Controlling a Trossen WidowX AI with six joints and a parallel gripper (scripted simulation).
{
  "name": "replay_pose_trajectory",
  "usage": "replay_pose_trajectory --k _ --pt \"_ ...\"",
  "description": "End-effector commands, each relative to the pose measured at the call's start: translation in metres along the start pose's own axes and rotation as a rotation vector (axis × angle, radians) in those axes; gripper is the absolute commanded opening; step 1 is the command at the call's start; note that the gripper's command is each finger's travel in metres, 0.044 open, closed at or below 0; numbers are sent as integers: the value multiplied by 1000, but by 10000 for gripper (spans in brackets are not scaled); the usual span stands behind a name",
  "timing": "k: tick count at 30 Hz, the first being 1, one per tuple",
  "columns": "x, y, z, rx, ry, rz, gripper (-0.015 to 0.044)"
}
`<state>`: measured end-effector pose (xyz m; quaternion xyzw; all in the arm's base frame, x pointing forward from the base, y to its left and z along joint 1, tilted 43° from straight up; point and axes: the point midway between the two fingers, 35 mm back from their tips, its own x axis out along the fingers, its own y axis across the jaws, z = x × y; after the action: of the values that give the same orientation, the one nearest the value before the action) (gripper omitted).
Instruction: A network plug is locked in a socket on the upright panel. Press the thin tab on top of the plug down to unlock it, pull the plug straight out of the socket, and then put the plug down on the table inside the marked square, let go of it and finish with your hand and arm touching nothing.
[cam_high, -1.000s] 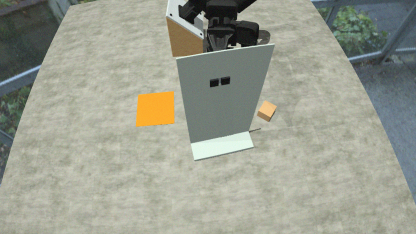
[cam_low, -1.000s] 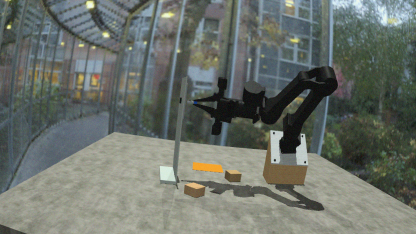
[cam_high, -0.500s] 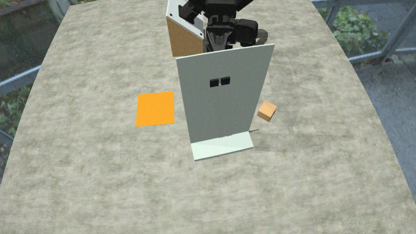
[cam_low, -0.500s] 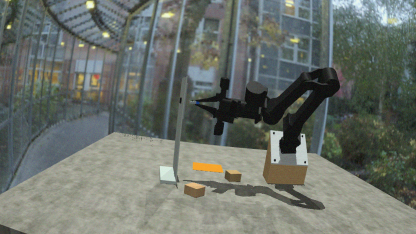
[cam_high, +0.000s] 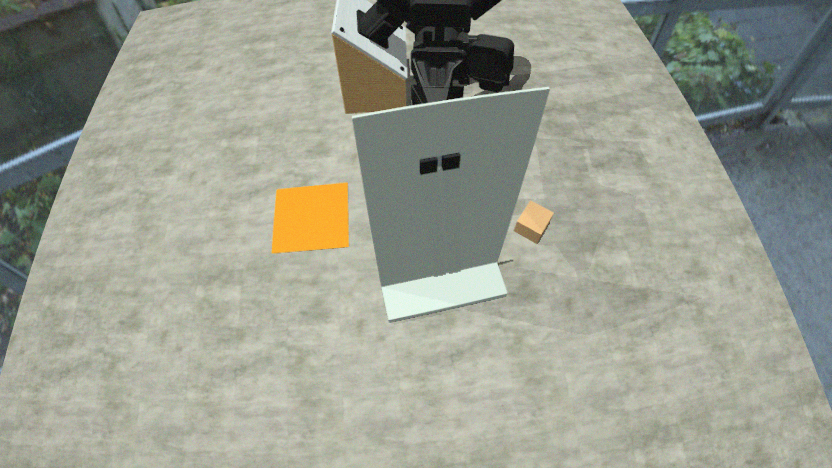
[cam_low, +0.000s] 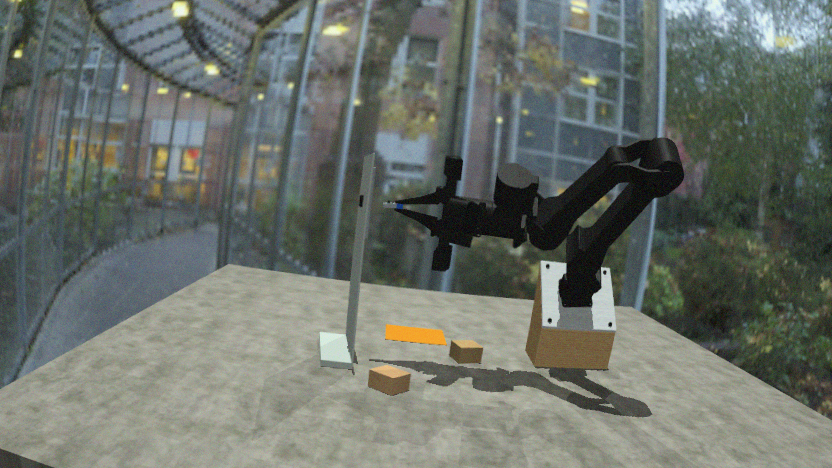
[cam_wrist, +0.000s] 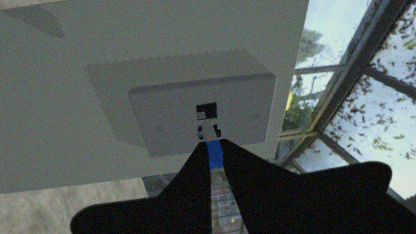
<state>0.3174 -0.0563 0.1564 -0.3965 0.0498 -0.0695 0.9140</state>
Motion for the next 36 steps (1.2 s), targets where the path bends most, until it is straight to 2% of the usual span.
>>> replay_pose_trajectory --k 1,36 --pt "-3 2 -1 3 -1 7 0" --pt "-17 2 -5 2 -1 7 0"
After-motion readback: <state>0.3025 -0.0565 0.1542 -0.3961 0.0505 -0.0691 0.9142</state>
